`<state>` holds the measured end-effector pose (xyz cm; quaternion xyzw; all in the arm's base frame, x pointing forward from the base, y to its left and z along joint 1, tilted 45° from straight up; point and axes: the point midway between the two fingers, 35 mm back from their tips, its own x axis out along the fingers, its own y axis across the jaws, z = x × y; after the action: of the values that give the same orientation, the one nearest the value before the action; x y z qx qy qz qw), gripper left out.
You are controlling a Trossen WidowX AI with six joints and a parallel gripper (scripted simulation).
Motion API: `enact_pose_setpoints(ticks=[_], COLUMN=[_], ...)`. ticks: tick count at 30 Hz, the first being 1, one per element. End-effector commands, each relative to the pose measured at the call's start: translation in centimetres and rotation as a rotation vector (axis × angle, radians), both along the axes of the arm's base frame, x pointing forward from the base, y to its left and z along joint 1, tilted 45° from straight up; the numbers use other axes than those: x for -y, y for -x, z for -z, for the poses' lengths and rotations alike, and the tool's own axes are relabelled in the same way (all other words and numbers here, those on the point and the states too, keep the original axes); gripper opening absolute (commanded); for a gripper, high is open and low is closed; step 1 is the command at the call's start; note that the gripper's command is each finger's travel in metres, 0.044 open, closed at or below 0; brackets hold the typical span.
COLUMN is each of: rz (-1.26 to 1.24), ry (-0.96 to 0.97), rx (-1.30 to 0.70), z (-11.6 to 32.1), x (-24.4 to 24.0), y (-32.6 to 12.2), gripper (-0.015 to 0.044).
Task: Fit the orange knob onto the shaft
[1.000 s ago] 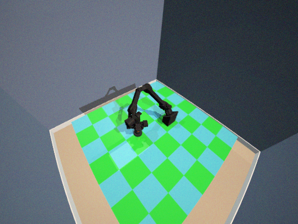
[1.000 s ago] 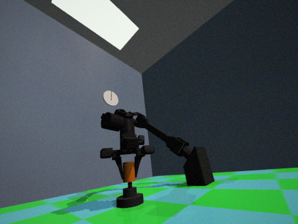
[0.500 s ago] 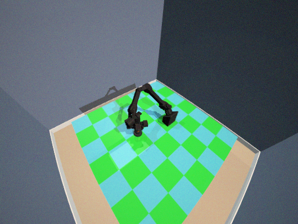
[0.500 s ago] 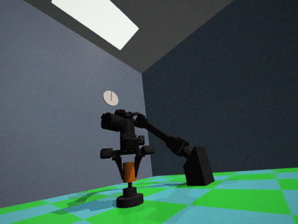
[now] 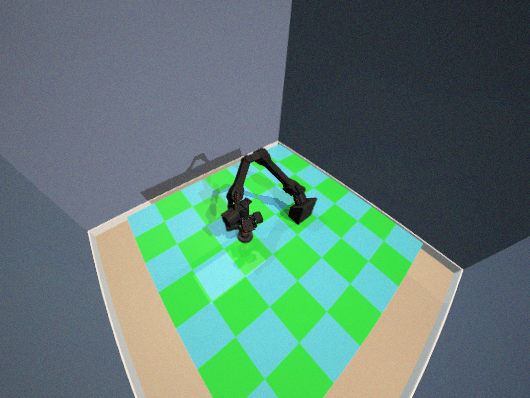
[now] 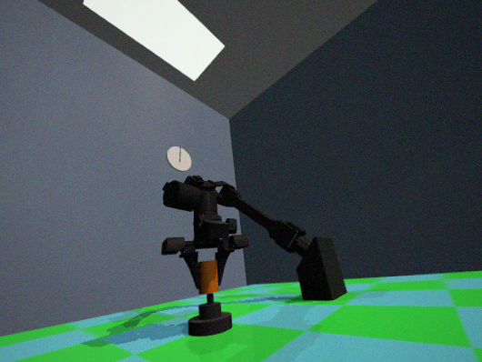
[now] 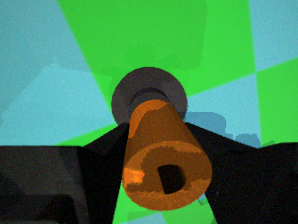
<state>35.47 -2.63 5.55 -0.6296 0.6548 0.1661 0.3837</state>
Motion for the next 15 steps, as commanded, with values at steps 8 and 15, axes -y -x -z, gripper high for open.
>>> enact_pose_setpoints(ticks=[8,15], rz=[-0.038,-0.038], ry=[0.006,0.006], rx=[-0.033,-0.033], z=[0.07,0.19], x=[0.12,0.19], y=[0.01,0.13], gripper=[0.0,0.0])
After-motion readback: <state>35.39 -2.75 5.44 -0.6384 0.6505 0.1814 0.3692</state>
